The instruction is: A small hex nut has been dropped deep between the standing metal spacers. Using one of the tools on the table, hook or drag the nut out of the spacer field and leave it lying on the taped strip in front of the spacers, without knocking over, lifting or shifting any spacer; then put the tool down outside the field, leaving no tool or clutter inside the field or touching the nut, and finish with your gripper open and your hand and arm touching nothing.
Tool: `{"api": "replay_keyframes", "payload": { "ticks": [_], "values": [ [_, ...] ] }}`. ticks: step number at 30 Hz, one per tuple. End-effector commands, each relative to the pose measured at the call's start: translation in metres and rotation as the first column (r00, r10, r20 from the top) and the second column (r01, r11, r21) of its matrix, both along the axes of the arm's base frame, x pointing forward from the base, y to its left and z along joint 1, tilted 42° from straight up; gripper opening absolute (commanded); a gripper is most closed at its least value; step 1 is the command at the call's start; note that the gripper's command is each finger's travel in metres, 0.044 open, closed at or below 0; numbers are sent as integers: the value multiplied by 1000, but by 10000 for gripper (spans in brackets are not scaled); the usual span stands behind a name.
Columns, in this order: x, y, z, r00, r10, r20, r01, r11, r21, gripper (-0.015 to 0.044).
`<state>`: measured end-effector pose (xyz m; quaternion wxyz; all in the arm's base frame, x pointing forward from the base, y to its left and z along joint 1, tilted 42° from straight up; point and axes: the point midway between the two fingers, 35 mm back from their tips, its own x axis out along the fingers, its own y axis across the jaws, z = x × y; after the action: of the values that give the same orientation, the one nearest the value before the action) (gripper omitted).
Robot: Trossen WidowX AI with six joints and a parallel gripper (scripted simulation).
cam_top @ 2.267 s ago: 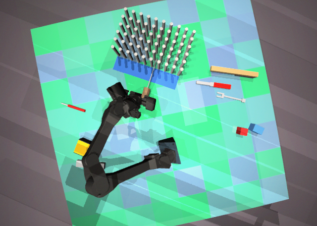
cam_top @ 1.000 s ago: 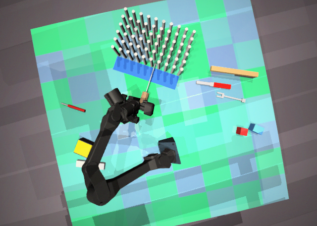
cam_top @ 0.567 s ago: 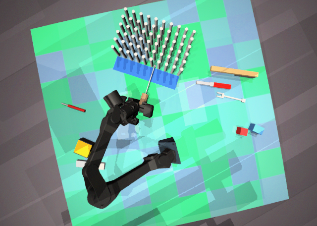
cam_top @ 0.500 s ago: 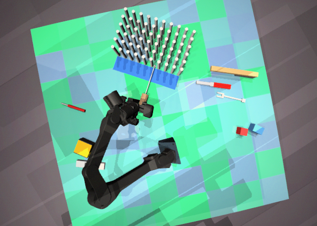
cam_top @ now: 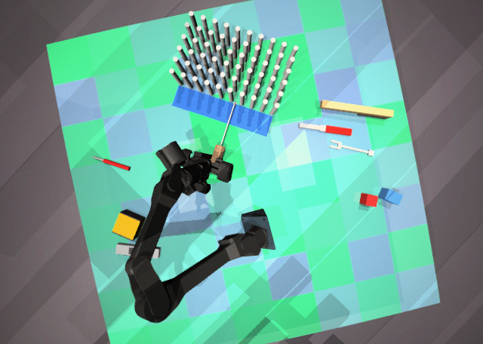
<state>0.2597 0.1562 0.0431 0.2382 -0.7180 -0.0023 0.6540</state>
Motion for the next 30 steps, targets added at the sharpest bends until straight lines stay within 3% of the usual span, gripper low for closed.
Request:
{"api": "replay_keyframes", "payload": {
  "ticks": [1, 30],
  "values": [
    [-4, -2, -1, 1000, -6, -4, 6, 1000, -10, 0],
    [-8, -5, 11, 1000, -4, -2, 4, 1000, -9, 0]
  ]
}}
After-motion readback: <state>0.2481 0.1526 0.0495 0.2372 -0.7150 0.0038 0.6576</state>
